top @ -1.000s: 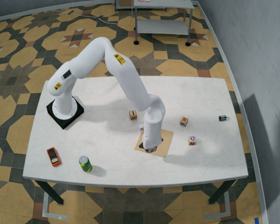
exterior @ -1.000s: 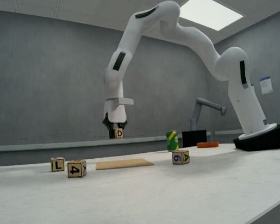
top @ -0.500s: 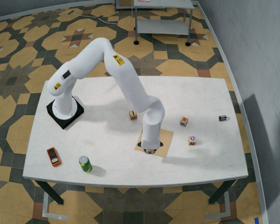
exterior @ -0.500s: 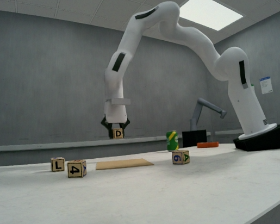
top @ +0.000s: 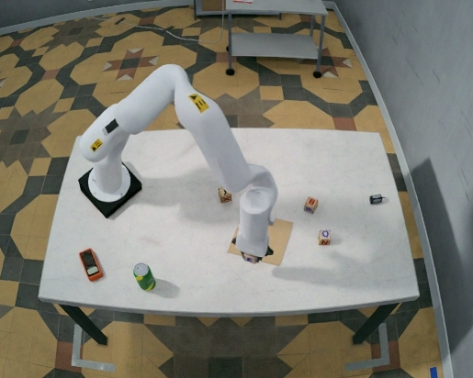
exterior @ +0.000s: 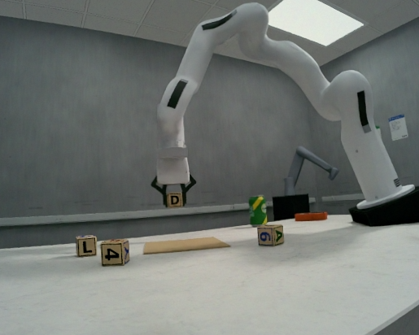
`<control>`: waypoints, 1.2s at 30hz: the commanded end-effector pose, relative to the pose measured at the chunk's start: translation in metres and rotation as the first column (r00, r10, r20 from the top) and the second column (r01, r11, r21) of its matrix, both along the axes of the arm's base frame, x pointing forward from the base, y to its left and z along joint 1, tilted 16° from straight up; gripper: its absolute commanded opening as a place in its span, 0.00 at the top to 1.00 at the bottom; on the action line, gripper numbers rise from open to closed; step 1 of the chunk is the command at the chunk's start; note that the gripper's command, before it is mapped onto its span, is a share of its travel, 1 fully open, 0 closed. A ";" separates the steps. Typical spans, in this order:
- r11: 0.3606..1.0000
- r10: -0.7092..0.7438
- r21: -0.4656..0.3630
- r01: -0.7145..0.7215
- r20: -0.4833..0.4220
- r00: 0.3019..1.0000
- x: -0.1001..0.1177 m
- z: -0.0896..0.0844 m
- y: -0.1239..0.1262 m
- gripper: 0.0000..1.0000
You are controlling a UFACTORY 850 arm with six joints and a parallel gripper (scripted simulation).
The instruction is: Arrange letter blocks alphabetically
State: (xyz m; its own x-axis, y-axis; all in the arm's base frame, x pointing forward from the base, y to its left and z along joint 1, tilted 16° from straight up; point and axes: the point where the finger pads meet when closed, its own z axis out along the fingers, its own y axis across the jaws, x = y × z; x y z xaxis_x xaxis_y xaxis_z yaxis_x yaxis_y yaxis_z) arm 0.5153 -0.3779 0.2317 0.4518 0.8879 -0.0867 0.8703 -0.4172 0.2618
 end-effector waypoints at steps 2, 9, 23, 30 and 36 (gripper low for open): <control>0.987 -0.160 0.018 0.160 0.025 0.987 -0.002 0.002 -0.005 0.56; 0.950 -0.309 0.054 0.306 0.050 0.950 -0.005 0.002 -0.009 0.56; 0.826 -0.560 0.129 0.549 0.082 0.824 -0.011 0.003 -0.017 0.56; 0.700 -0.711 0.185 0.690 0.090 0.697 -0.014 0.003 -0.022 0.56; 0.591 -0.804 0.225 0.774 0.090 0.588 -0.017 0.004 -0.026 0.56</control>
State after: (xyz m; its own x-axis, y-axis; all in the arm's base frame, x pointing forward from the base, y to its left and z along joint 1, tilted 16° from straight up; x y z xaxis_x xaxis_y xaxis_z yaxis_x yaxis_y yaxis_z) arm 0.4996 -0.4005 0.2340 0.9503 0.2781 0.1398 0.2395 -0.9402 0.2422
